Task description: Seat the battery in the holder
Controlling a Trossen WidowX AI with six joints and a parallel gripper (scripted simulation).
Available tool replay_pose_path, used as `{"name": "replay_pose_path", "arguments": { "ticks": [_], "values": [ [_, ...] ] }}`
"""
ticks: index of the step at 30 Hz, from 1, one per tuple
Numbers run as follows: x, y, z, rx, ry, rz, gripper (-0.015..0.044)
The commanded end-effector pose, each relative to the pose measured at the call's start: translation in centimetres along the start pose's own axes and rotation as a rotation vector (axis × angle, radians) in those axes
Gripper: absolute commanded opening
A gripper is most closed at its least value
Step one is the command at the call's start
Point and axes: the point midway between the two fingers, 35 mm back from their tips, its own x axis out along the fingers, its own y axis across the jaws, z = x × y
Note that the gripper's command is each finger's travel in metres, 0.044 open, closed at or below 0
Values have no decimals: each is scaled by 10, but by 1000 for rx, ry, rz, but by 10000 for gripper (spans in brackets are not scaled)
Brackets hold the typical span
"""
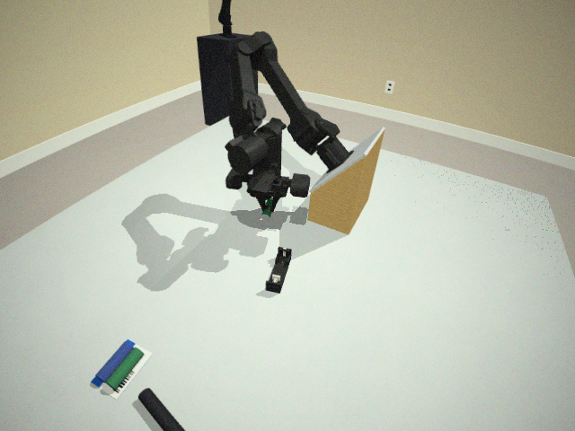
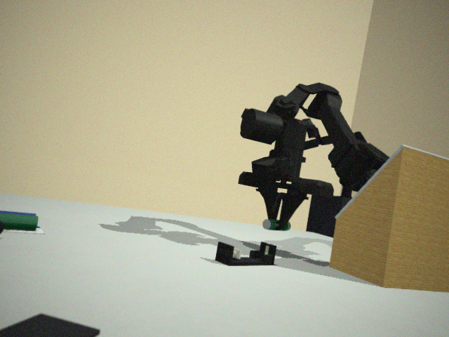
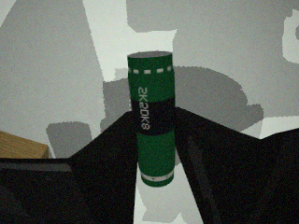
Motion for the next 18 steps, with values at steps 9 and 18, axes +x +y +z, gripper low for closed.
{"name": "replay_pose_path", "arguments": {
  "ticks": [9,18],
  "values": [
    [-12,4,34,19,-31,39,60],
    [-22,13,80,40,-26,44,60]
  ]
}}
